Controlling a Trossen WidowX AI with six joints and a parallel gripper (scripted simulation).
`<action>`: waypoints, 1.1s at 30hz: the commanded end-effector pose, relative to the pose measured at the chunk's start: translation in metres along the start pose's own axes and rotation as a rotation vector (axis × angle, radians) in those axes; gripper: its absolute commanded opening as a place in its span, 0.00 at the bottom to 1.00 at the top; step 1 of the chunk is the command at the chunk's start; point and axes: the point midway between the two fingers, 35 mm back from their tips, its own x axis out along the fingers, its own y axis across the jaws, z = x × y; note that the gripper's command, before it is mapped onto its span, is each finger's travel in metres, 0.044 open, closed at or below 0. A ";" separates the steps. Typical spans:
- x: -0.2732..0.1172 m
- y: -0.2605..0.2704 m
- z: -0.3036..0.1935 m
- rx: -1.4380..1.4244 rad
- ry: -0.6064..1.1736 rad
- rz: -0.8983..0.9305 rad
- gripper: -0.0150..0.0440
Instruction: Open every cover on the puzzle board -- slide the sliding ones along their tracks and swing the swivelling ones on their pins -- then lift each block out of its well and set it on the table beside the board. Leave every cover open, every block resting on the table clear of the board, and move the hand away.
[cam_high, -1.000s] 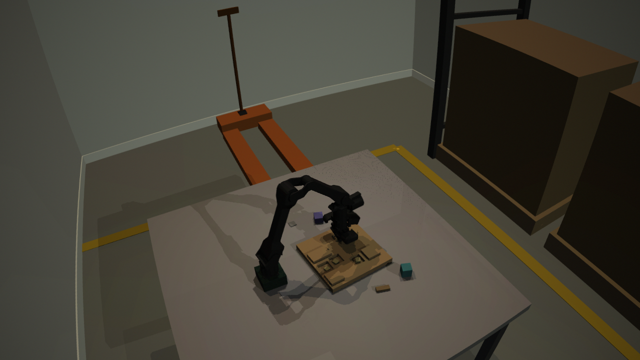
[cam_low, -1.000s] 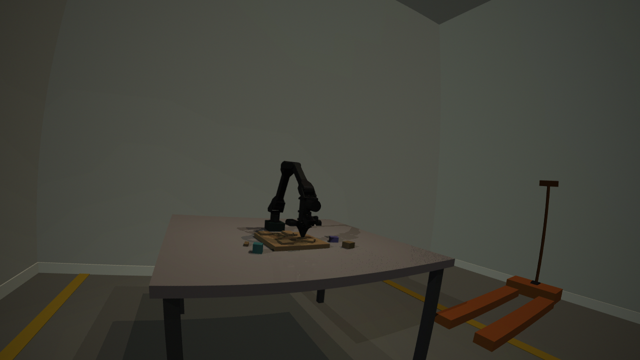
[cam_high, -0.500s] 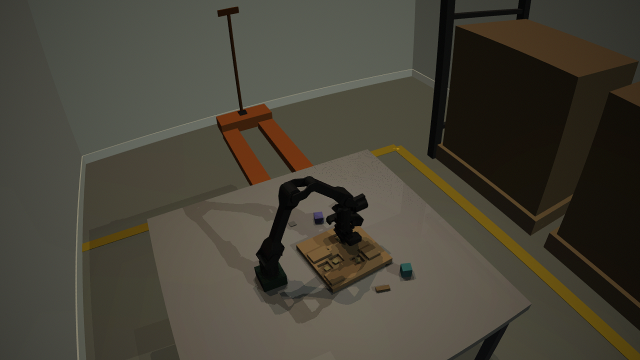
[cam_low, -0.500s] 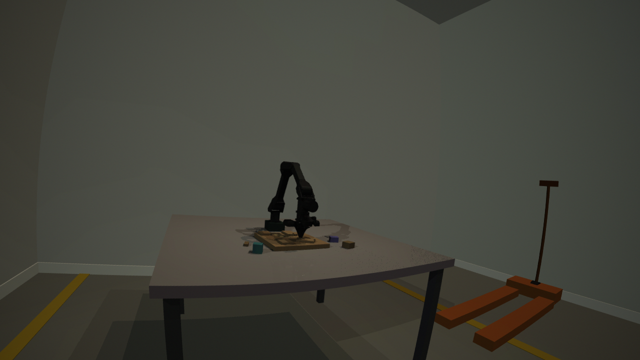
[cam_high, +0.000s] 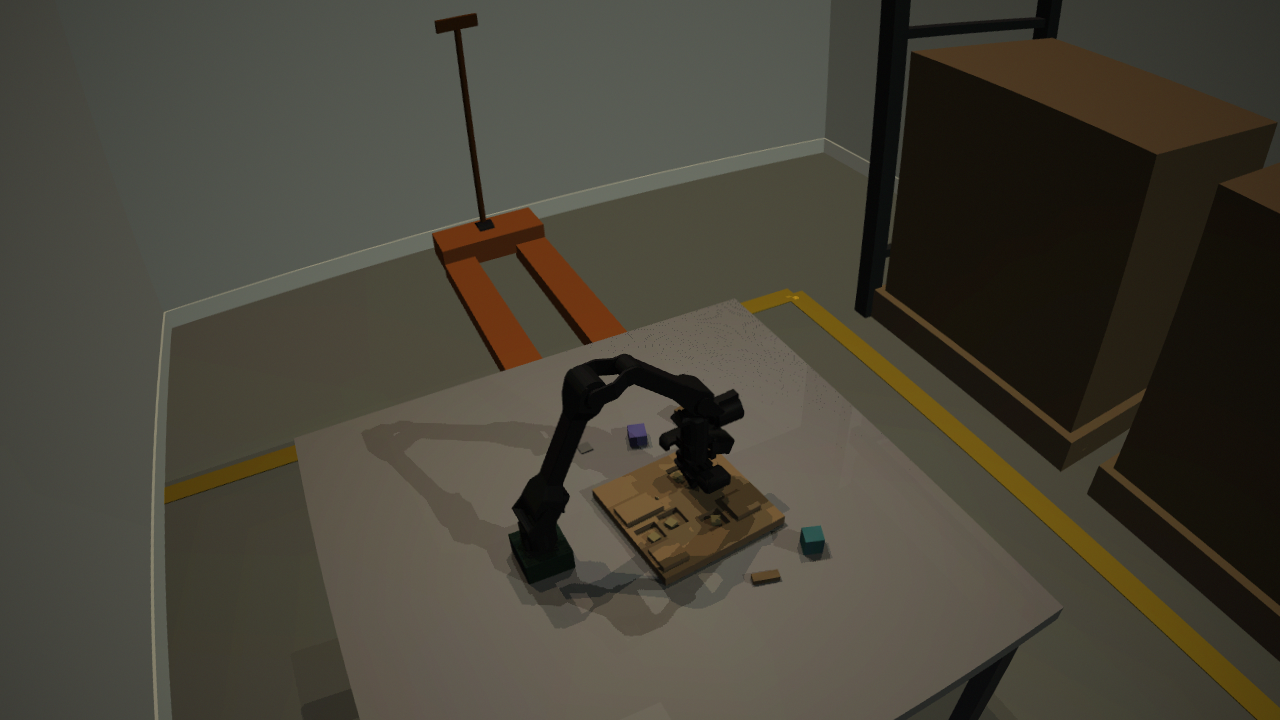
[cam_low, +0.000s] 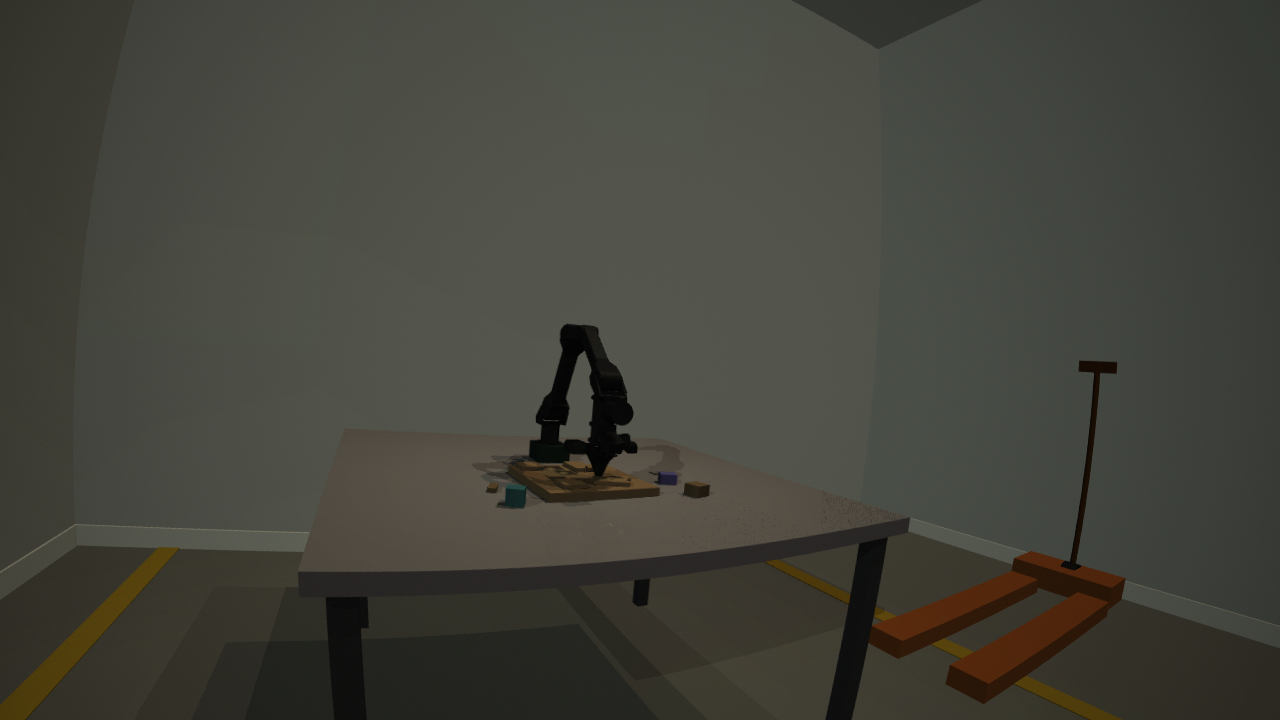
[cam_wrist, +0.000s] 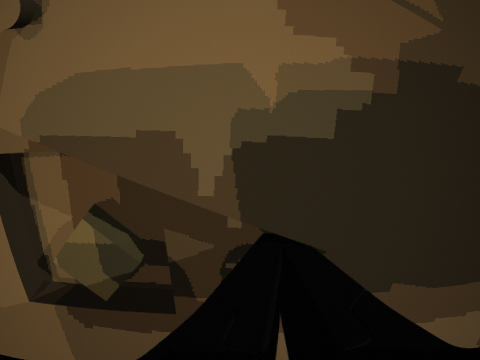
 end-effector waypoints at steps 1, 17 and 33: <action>-0.003 -0.005 0.007 -0.003 -0.011 -0.001 0.25; -0.004 -0.016 0.021 -0.003 -0.012 -0.002 0.25; -0.012 -0.021 0.029 -0.003 -0.013 -0.003 0.25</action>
